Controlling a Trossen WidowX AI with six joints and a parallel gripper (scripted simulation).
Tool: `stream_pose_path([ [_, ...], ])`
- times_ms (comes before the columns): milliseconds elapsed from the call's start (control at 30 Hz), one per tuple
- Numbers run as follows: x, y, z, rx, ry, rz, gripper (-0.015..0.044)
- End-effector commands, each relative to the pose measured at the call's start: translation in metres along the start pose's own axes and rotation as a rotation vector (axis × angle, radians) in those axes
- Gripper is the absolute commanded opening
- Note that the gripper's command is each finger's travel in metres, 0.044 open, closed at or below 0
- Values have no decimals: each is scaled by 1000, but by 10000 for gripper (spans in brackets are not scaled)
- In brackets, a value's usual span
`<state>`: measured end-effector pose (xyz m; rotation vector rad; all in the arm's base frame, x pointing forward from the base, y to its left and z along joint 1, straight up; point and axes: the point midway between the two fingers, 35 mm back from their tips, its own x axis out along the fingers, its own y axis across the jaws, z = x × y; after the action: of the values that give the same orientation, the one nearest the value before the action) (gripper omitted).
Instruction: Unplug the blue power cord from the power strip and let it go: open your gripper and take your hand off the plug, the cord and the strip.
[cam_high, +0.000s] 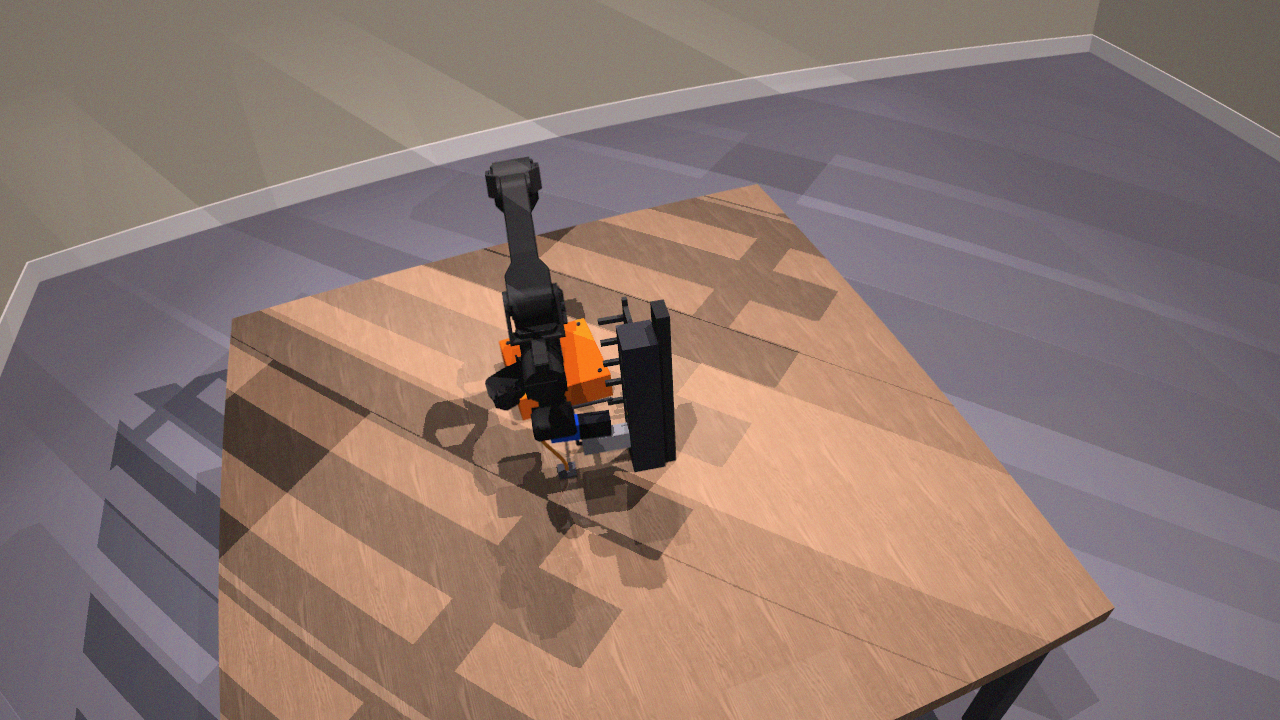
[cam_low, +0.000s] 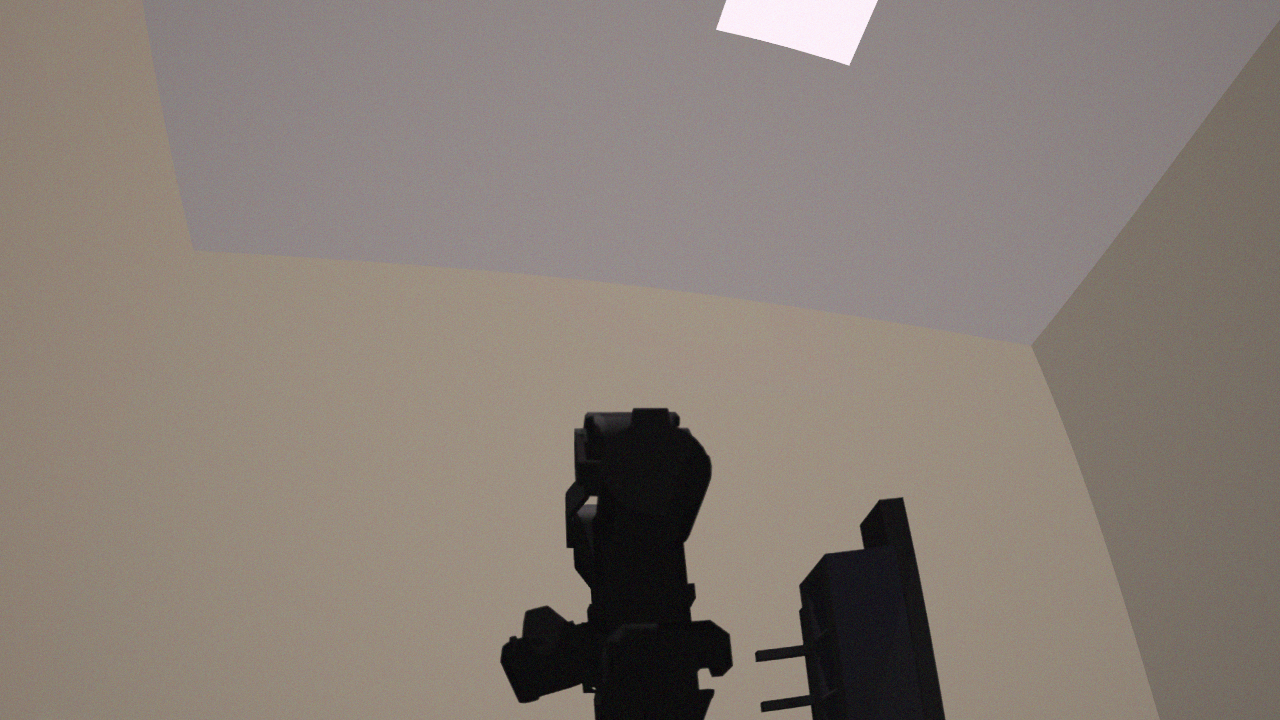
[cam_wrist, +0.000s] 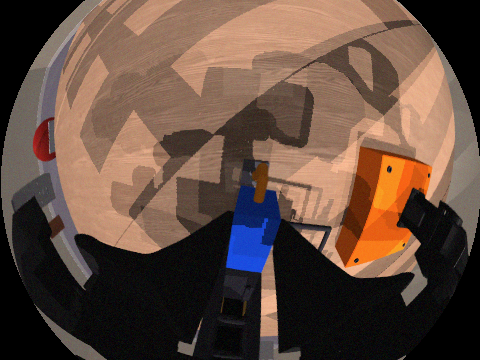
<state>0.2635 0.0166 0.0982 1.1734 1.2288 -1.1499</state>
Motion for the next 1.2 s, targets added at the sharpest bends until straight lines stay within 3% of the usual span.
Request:
stream_pose_path([
  [0,0,0,-5,-2,-4,6,131],
  [400,-4,1,14,-2,-5,6,440],
  [567,-13,0,54,-2,-9,6,440],
  [1167,-13,0,56,-2,-9,6,440],
])
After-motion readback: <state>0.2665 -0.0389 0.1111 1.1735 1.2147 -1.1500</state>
